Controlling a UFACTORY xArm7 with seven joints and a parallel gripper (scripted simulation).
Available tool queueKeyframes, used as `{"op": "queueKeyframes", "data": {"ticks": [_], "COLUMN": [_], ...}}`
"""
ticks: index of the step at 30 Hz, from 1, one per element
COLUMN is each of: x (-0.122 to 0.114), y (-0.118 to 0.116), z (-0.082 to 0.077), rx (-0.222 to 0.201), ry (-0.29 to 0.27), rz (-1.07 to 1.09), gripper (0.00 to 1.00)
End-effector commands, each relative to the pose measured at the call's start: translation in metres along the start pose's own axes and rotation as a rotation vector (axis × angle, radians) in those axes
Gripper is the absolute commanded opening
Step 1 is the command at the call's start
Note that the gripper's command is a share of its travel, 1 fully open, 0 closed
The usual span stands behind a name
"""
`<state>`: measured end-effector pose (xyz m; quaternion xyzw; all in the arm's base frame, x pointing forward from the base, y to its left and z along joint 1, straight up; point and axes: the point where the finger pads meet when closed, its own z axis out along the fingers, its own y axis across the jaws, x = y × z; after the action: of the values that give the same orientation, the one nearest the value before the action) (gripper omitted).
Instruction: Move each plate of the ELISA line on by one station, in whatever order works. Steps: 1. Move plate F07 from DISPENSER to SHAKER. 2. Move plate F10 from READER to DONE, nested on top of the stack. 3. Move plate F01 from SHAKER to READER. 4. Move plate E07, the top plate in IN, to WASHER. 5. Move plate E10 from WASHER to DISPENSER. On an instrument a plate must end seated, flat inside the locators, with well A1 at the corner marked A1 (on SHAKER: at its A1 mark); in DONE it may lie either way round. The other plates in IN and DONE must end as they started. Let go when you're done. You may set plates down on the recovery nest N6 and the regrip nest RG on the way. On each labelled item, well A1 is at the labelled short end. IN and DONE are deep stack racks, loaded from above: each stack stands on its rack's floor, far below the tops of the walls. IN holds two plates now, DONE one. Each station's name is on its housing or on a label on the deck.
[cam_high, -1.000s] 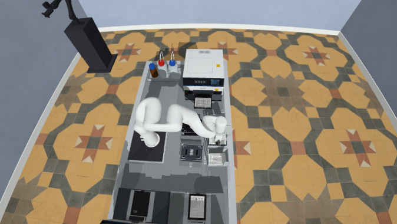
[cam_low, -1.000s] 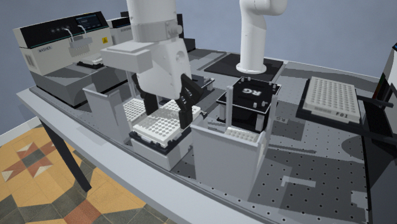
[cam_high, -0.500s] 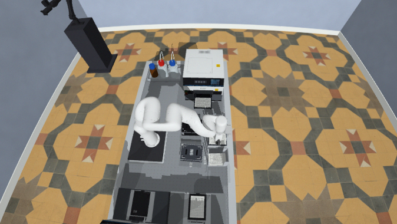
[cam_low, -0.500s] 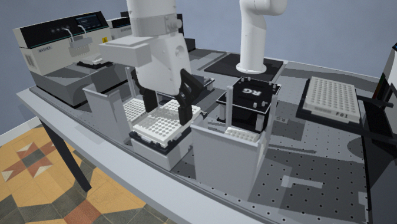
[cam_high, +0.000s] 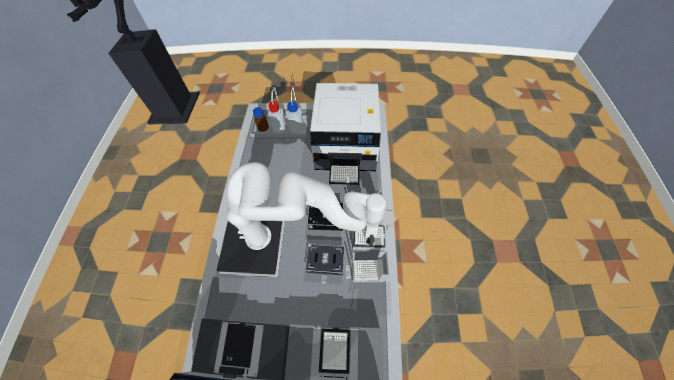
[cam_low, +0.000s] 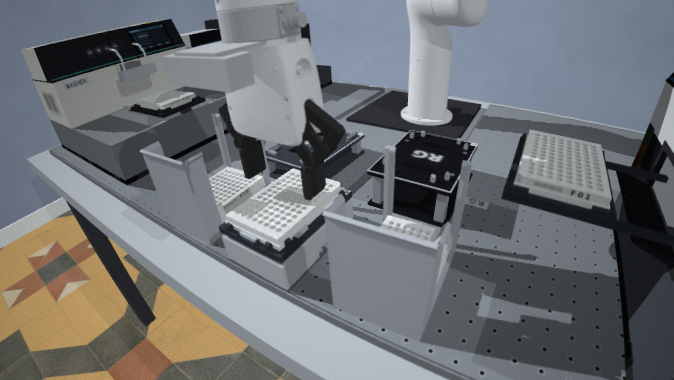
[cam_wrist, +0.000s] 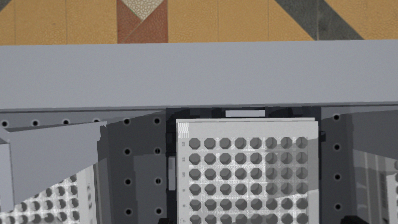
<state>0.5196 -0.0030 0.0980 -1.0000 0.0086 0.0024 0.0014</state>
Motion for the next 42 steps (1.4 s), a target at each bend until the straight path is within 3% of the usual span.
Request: {"op": "queueKeyframes", "data": {"ticks": [1,42], "x": [0.001,0.001], "y": [0.0,0.0], "z": [-0.008,-0.057], "rx": [0.0,0.0], "ry": [0.005,0.005], "rz": [0.0,0.0], "gripper": [1.0,1.0]}}
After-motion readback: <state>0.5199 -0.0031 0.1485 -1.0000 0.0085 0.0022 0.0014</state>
